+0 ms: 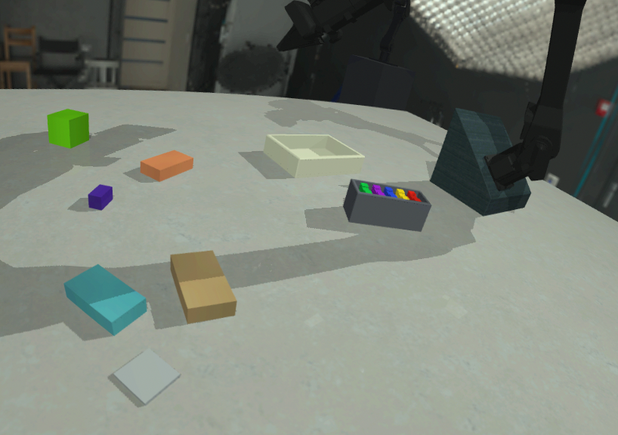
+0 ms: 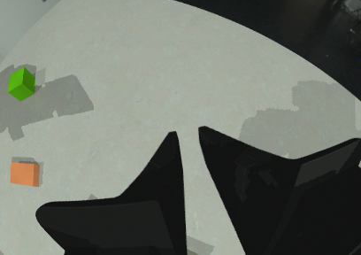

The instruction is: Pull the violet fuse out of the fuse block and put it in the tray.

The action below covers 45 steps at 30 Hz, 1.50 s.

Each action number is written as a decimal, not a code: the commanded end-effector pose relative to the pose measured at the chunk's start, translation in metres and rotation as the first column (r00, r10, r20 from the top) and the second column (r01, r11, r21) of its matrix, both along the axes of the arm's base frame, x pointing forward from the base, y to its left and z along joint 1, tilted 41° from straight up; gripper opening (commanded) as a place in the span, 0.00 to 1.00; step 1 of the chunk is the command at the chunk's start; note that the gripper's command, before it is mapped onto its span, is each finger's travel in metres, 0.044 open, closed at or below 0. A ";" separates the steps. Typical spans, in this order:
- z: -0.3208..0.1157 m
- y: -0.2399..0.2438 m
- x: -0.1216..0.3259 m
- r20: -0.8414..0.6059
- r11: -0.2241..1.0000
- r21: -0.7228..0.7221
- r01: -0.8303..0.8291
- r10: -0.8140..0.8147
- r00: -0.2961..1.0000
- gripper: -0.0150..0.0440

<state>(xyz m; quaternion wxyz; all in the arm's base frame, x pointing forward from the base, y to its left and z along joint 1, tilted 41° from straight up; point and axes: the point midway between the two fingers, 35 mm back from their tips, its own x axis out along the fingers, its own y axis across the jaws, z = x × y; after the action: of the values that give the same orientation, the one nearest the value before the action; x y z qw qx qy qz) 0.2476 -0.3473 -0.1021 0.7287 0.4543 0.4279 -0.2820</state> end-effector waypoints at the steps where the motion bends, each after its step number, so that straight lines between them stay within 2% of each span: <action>1: 0.027 0.063 0.031 -0.065 0.951 0.273 0.143 -0.130 0.989 0.36; 5: 0.050 0.119 0.046 -0.206 0.843 0.454 0.290 -0.217 0.954 0.36; 9: 0.076 0.176 0.051 -0.397 0.695 0.552 0.461 -0.267 0.878 0.36; 13: 0.104 0.231 0.048 -0.606 0.537 0.546 0.644 -0.277 0.745 0.36; 17: 0.131 0.278 0.037 -0.779 0.405 0.448 0.797 -0.260 0.571 0.36; 45: 0.123 0.296 0.038 -0.789 0.397 0.440 0.805 -0.259 0.558 0.36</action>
<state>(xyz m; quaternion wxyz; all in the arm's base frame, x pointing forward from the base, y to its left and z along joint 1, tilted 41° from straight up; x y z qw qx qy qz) 0.2853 -0.0539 0.0224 0.1367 0.7184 0.5280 -0.4318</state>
